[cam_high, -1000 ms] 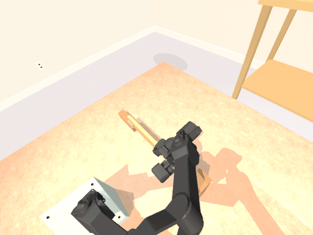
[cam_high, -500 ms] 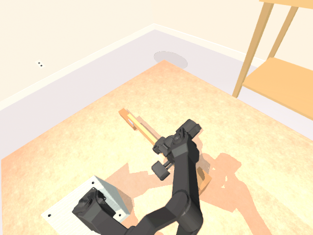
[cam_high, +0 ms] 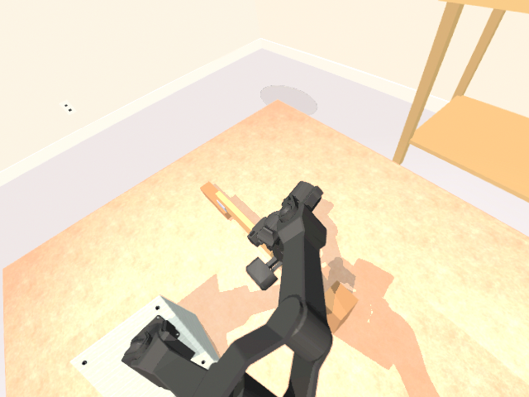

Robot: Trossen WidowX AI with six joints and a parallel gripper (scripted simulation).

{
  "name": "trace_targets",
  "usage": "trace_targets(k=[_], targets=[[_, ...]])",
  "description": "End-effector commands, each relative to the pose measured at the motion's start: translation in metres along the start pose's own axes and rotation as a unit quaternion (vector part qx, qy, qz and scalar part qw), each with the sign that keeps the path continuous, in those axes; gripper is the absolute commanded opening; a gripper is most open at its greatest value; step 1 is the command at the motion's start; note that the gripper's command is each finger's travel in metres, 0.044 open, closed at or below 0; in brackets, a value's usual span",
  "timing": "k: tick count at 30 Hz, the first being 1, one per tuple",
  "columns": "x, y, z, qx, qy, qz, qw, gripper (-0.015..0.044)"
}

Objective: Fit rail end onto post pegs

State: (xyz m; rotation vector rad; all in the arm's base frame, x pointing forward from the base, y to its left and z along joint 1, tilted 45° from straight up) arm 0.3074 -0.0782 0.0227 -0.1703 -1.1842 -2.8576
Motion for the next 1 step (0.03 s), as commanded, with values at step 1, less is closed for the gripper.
trace_targets(k=[1], targets=[[0.0003,-0.0009,0.0004,-0.001,-0.001,-0.001,1.000,0.0440]])
Point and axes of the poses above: the point midway between the two fingers, 35 mm back from their tips, its own z axis back along the fingers, its own x axis across the jaws, y = z × x, the point moved 2 cm from there along z, back along the fingers, and after that the axes turned 8 degrees about z, right-handed, at the moved point
